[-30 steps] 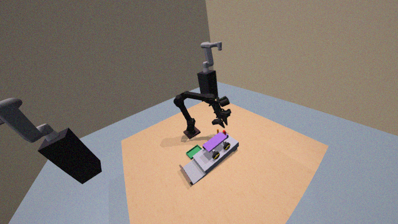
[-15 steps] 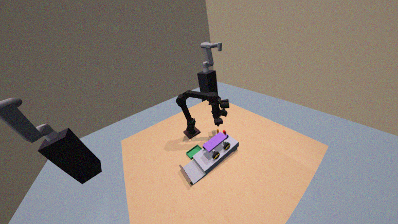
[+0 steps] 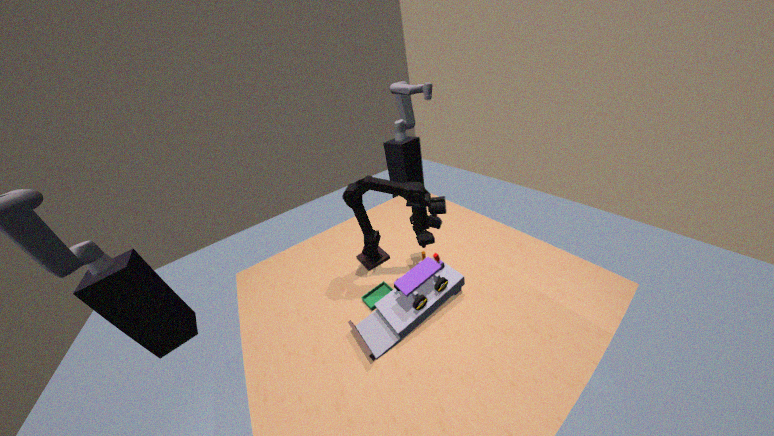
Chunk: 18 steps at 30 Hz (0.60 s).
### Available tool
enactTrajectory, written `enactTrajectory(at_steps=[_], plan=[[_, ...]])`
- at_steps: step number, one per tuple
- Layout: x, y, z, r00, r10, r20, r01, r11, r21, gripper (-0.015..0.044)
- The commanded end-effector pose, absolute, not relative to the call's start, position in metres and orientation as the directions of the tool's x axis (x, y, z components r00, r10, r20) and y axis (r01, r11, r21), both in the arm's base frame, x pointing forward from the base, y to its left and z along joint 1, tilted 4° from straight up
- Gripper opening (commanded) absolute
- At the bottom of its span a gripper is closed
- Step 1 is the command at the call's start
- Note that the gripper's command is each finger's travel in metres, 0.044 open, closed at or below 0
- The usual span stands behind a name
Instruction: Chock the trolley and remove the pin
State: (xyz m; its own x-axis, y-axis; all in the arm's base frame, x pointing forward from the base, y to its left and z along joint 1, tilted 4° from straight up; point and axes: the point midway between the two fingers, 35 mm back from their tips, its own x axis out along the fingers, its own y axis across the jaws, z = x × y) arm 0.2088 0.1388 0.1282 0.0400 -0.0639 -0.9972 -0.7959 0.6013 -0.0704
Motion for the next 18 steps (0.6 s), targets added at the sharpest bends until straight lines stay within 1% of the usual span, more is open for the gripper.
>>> enactTrajectory(at_steps=[1,6,18], plan=[[0.209,0.138,0.114,0.035,-0.062,-0.997,-0.8,0.597,-0.065,0.019],[0.208,0.137,0.099,0.035,-0.062,-0.997,-0.8,0.597,-0.065,0.019],[0.209,0.136,0.087,0.035,-0.062,-0.997,-0.8,0.597,-0.065,0.019]])
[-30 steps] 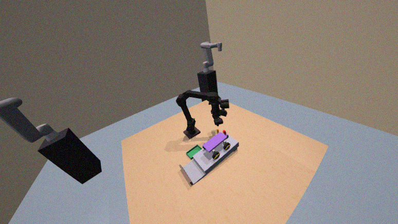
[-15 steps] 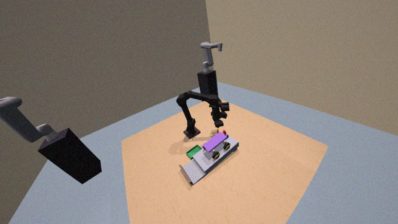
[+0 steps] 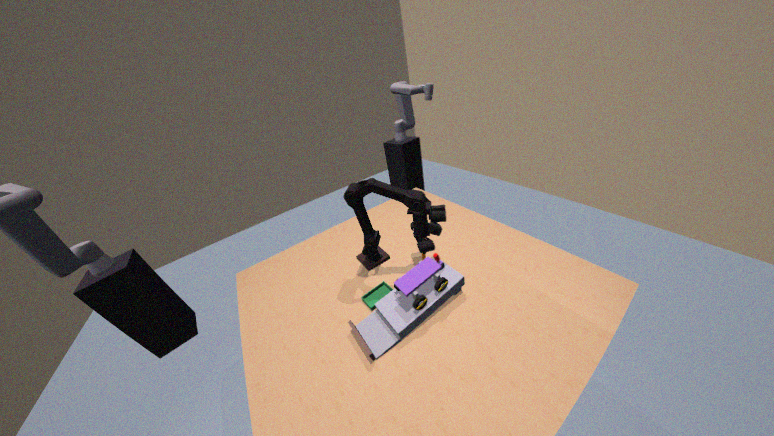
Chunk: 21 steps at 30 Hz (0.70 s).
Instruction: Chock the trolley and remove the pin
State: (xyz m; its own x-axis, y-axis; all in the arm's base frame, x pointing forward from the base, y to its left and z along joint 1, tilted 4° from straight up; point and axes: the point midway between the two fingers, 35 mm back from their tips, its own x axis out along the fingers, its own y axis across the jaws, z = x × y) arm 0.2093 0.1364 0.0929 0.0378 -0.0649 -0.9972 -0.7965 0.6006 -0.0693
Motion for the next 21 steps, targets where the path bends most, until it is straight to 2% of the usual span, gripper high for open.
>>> enactTrajectory(at_steps=[1,21], plan=[[0.209,0.136,0.086,0.035,-0.062,-0.997,-0.8,0.597,-0.065,0.019],[0.21,0.135,0.062,0.035,-0.062,-0.997,-0.8,0.597,-0.065,0.019]])
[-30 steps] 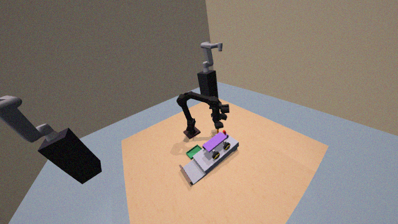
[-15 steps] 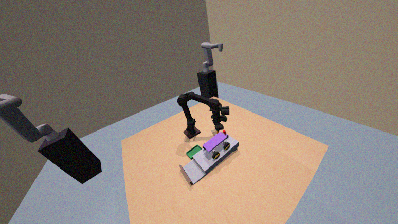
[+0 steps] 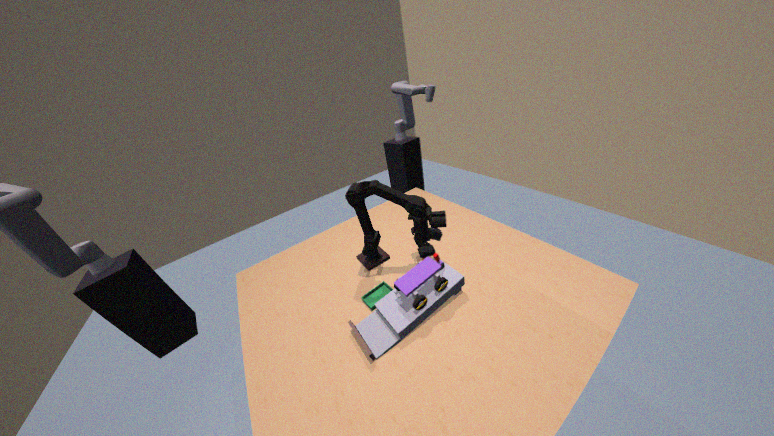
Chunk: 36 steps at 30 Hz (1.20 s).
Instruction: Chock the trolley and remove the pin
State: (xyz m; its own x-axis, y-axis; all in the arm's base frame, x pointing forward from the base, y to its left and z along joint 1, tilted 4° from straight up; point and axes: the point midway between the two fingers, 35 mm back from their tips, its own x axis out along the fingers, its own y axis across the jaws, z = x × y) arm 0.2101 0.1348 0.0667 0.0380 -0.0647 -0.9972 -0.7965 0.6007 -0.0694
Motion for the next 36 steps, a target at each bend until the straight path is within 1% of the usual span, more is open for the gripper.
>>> enactTrajectory(at_steps=[1,15,20,28,36], plan=[[0.21,0.135,0.061,0.035,-0.062,-0.997,-0.8,0.597,-0.065,0.019],[0.21,0.133,0.042,0.035,-0.062,-0.997,-0.8,0.597,-0.065,0.019],[0.21,0.133,0.045,0.035,-0.066,-0.997,-0.797,0.601,-0.068,0.0059],[0.21,0.133,0.047,0.035,-0.066,-0.997,-0.797,0.6,-0.068,0.0],[0.207,0.133,0.075,0.035,-0.062,-0.997,-0.8,0.597,-0.065,0.0]])
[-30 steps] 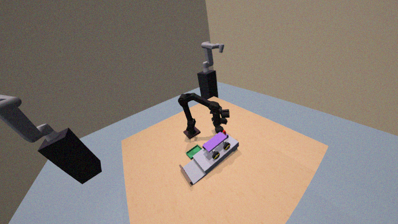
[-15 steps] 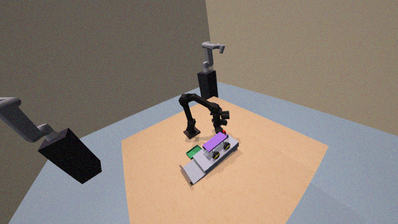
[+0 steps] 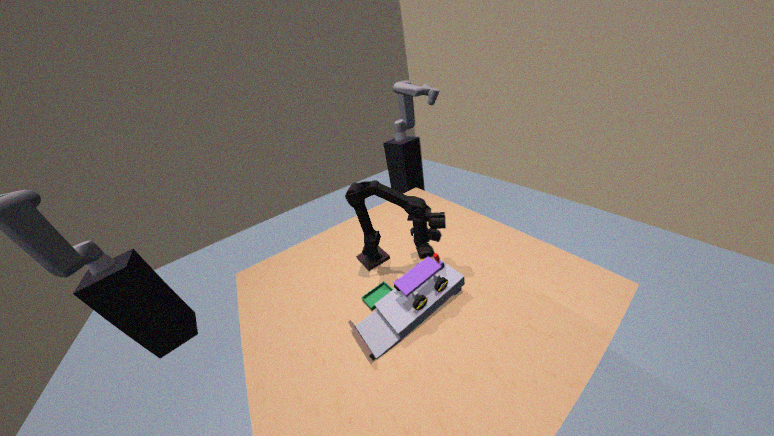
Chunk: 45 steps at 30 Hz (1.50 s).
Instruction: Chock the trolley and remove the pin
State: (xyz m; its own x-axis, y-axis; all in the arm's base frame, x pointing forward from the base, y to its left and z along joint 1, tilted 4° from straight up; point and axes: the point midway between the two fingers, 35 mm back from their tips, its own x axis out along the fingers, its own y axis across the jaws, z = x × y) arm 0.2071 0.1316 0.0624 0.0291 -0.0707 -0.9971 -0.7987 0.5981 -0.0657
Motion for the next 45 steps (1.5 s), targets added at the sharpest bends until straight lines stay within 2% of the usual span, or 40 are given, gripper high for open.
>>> enactTrajectory(at_steps=[1,45], plan=[[0.207,0.133,0.078,0.035,-0.062,-0.997,-0.8,0.597,-0.065,0.0],[0.205,0.143,0.191,0.035,-0.061,-0.998,-0.8,0.597,-0.064,0.0]])
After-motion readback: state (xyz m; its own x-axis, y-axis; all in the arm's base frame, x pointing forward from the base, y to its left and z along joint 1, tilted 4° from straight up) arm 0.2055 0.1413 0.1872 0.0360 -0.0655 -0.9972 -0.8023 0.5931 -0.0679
